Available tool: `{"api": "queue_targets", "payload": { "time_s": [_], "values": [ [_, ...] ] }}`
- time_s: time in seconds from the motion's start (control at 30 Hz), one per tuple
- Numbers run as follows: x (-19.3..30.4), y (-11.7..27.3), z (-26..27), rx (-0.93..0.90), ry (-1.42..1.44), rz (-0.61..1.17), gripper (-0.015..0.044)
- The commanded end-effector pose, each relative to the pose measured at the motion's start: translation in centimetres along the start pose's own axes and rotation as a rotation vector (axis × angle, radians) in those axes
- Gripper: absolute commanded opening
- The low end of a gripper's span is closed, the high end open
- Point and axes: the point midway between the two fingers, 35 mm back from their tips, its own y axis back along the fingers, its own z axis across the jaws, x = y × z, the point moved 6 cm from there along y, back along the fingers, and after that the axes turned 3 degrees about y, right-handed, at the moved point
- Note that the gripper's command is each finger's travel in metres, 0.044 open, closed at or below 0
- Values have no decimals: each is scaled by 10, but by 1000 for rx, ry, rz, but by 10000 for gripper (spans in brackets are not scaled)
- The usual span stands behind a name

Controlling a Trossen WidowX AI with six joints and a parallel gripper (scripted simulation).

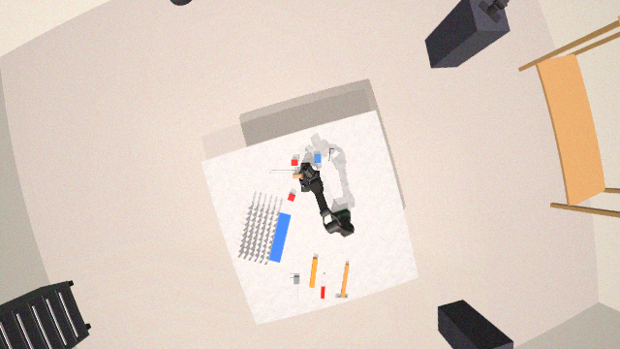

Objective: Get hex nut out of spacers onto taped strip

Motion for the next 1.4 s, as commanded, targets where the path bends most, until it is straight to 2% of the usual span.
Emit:
{"api": "queue_targets", "payload": {
  "time_s": [0.0,0.5,0.7,1.37],
  "values": [
    [23,26,11,-26,27,21,0],
    [74,119,17,-28,31,19,0],
    [76,121,15,-29,53,17,0],
    [115,134,-34,-41,733,-41,0]
  ]
}}
